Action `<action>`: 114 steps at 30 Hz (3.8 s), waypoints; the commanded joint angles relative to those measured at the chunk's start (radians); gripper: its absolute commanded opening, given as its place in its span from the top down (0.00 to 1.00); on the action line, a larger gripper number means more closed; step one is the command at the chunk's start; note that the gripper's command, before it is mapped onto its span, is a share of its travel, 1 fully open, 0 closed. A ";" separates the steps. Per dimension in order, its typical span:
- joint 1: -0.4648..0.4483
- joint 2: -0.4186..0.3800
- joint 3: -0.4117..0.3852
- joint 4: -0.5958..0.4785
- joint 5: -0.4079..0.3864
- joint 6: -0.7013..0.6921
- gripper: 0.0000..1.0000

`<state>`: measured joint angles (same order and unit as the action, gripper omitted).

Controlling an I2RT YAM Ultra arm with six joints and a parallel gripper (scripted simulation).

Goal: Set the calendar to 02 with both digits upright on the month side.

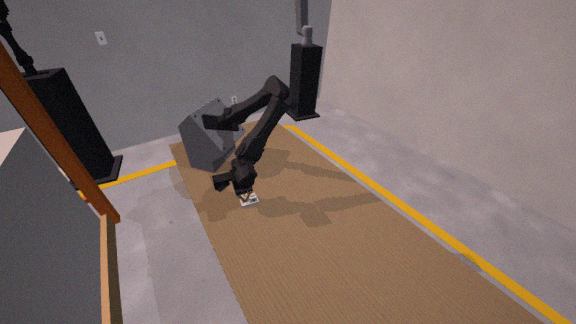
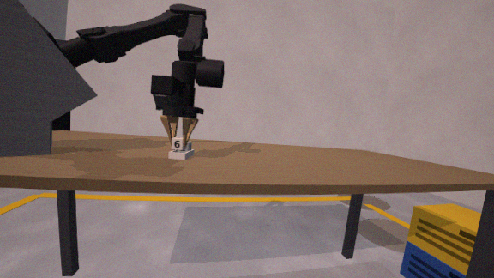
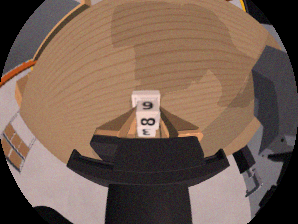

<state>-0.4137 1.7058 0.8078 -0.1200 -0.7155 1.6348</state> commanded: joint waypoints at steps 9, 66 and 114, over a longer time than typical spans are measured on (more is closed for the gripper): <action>-0.003 -0.006 0.007 -0.001 0.006 -0.001 0.74; 0.006 0.008 0.018 0.009 0.011 0.005 0.74; 0.025 0.035 0.019 0.048 0.022 0.026 0.74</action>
<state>-0.3855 1.7439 0.8234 -0.0727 -0.7002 1.6604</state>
